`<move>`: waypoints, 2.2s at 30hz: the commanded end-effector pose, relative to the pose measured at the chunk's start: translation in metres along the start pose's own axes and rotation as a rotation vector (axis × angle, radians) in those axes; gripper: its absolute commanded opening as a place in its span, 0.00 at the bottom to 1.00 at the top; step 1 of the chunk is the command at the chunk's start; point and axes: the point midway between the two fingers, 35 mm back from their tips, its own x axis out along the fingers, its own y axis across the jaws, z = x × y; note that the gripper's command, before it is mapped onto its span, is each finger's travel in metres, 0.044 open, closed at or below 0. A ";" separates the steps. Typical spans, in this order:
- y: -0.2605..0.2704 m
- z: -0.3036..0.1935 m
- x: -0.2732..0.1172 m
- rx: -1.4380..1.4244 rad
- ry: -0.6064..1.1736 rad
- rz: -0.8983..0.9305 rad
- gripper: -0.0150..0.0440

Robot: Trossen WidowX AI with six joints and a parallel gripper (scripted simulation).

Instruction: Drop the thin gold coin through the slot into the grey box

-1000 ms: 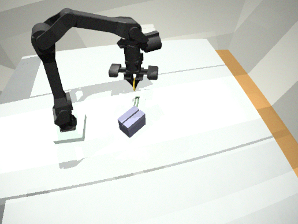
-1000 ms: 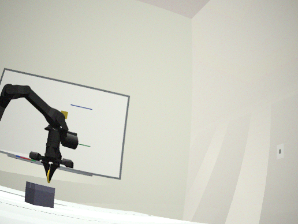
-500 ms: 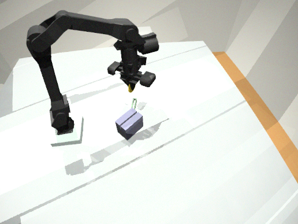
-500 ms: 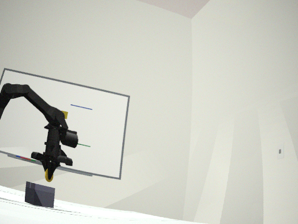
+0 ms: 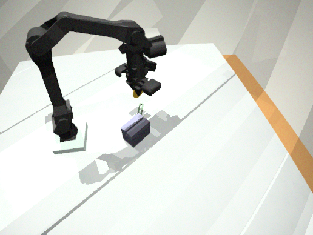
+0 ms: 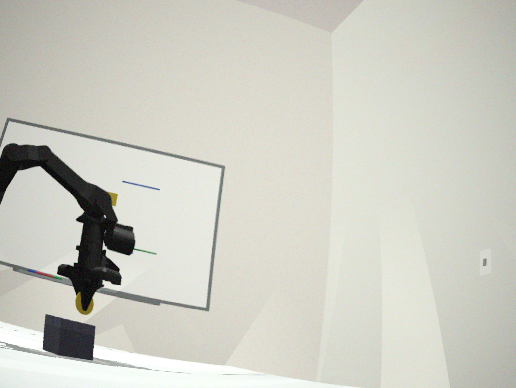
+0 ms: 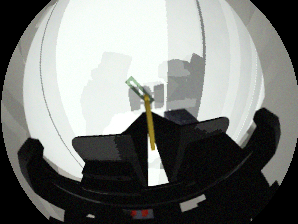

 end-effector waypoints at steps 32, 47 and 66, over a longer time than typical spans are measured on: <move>-0.060 -0.067 -0.001 0.006 0.004 -0.004 0.25; -0.078 -0.097 -0.001 0.006 0.006 -0.004 0.25; -0.077 -0.096 -0.001 0.007 0.010 0.004 0.25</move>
